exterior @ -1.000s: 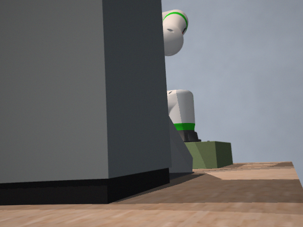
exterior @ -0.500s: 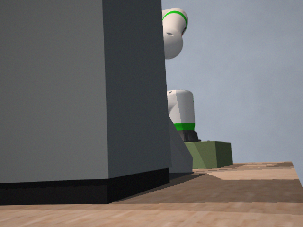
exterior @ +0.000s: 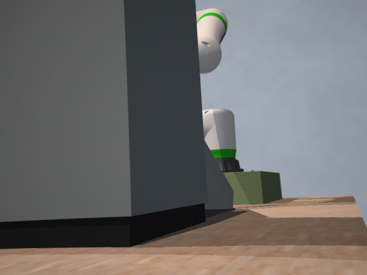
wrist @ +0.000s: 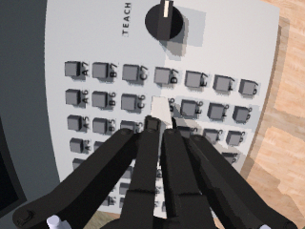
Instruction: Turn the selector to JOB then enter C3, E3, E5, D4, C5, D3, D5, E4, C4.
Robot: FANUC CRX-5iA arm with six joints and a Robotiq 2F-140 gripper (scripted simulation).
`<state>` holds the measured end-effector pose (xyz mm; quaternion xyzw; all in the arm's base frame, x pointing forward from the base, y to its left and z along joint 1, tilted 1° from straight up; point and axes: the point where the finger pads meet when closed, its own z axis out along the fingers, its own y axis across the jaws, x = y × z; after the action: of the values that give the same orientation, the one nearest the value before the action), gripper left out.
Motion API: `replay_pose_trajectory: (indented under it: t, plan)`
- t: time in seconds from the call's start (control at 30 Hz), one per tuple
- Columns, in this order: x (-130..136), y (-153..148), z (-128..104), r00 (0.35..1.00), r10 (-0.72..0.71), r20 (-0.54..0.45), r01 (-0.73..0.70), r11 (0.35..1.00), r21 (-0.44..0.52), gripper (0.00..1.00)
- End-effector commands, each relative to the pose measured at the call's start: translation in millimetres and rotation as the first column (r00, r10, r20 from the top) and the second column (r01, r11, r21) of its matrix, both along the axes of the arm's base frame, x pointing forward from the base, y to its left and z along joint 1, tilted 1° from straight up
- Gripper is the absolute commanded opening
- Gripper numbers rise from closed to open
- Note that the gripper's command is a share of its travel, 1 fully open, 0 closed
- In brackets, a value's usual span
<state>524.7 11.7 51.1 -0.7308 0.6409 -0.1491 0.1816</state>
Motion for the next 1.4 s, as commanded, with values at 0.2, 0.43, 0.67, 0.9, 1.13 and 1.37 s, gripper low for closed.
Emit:
replay_pose_trajectory:
  t: [0.2,0.43,0.67,0.9,1.13,1.37]
  plan:
    - [0.2,0.0,0.1,1.000,0.000,0.000,0.000,1.000,0.000,0.00]
    - [0.4,0.0,-0.2,1.000,0.000,0.000,0.000,1.000,0.000,0.00]
    - [1.0,0.1,-1.4,1.000,0.000,0.000,0.000,1.000,0.000,0.00]
    - [2.5,0.4,-4.5,1.000,0.000,0.000,0.000,1.000,0.000,0.00]
    - [3.9,0.6,-7.1,1.000,0.000,0.000,0.000,1.000,0.000,0.00]
    - [5.6,0.9,-10.5,1.000,0.000,0.000,0.000,1.000,0.000,0.00]
